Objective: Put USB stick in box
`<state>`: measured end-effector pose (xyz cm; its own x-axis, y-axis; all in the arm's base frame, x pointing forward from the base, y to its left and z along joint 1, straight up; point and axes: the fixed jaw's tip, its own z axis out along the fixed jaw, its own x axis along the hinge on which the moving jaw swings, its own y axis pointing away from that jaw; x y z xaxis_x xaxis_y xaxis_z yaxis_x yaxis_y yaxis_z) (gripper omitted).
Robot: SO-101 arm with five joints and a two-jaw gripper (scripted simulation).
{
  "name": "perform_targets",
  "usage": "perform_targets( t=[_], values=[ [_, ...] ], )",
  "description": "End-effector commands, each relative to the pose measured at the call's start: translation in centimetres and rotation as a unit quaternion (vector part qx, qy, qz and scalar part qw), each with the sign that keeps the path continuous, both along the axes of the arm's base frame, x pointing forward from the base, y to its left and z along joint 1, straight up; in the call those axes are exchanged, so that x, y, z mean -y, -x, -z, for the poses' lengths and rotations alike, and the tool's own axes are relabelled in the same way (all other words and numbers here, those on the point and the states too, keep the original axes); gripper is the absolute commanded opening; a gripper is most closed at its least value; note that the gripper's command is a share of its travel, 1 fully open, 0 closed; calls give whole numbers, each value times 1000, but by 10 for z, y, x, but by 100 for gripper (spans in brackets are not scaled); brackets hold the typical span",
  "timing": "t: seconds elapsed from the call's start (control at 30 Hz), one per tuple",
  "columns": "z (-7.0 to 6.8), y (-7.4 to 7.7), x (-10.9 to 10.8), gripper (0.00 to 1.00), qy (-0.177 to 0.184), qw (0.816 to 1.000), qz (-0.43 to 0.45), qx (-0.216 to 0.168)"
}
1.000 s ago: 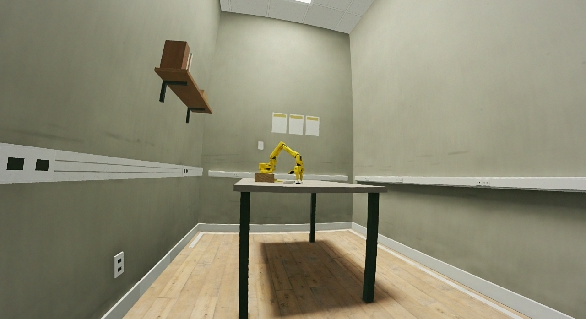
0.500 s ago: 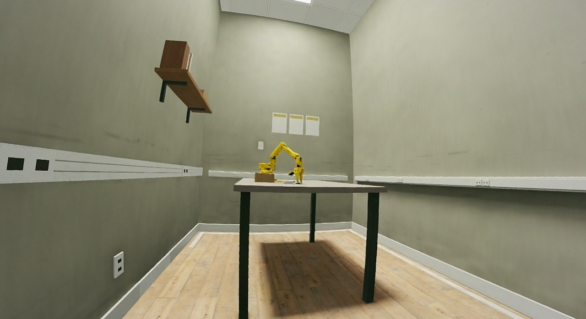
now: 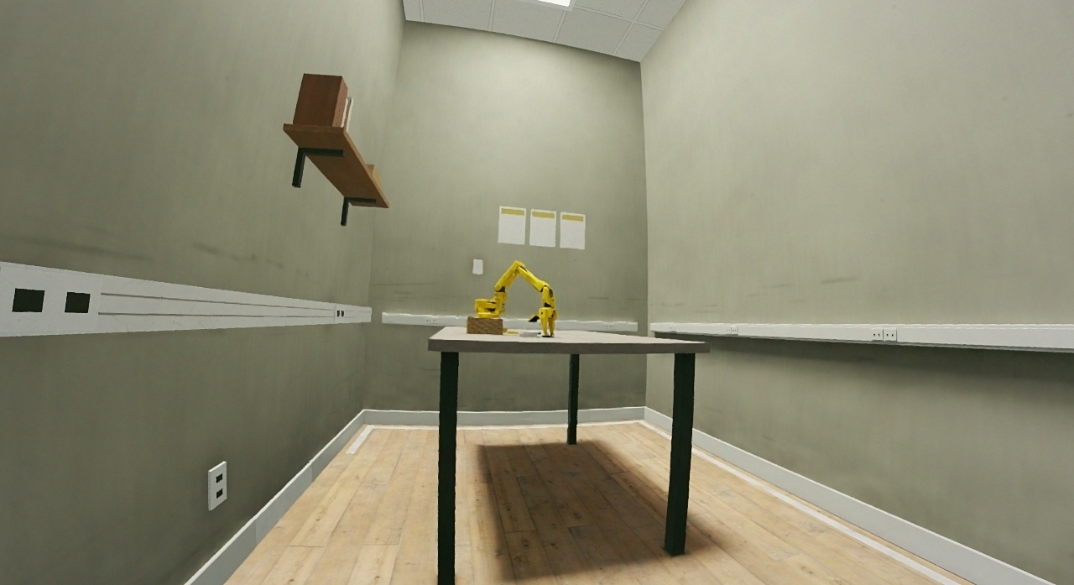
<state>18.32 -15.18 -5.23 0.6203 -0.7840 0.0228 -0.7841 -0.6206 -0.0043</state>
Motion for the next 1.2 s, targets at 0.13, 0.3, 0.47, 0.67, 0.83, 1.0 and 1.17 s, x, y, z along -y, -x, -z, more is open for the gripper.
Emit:
perform_targets(
  t=[0.13, 0.3, 0.47, 0.67, 0.83, 1.0, 1.17],
  values=[
    [8, 1, -4, 20, -7, 1000, 1, -7],
    [9, 1, -4, 20, -7, 1000, 1, -7],
    [9, 1, -4, 20, -7, 1000, 1, -7],
    [9, 0, -2, 20, -7, 1000, 1, -7],
    [8, -1, -2, 20, -7, 1000, 1, -7],
    [8, -1, -2, 20, -7, 1000, 1, -7],
    [8, -1, -2, 20, -7, 1000, 1, -7]
  ],
)
